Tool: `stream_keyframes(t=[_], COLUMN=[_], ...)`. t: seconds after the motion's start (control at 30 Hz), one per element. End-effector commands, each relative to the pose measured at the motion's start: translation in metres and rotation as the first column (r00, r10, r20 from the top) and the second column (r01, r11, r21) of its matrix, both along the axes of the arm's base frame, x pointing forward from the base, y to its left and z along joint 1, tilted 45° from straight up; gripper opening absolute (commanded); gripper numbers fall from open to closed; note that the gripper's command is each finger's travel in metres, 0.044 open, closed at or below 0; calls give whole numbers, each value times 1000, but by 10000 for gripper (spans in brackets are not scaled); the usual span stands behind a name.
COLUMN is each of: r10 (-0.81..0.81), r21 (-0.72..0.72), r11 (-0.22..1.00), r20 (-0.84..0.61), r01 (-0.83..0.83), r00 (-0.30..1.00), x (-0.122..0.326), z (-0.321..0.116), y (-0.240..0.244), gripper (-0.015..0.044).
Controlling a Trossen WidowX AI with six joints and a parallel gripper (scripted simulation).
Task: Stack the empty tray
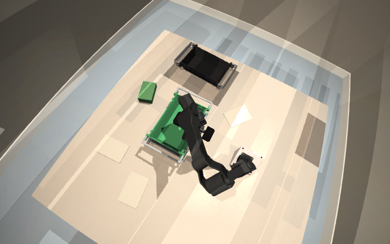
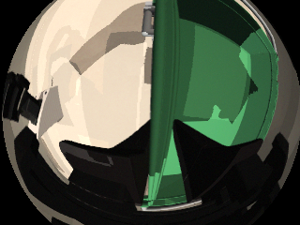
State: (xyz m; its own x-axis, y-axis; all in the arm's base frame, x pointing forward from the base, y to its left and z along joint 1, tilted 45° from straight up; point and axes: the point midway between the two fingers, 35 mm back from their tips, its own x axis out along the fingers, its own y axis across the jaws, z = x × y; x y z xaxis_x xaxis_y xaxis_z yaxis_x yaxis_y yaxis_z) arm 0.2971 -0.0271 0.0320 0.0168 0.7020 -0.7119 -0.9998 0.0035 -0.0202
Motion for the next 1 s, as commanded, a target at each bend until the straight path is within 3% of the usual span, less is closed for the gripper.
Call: stream_keyframes(t=[0.0, 0.83, 0.97], r10=[16, 16, 13], r21=[3, 3, 4], r11=[1000, 1000, 1000], r20=[-12, -12, -11], r01=[-16, -16, -13], r00=[1000, 1000, 1000], x=[-4, -4, -3], z=[-1, -1, -1], y=[4, 4, 5], gripper=[73, 440, 440])
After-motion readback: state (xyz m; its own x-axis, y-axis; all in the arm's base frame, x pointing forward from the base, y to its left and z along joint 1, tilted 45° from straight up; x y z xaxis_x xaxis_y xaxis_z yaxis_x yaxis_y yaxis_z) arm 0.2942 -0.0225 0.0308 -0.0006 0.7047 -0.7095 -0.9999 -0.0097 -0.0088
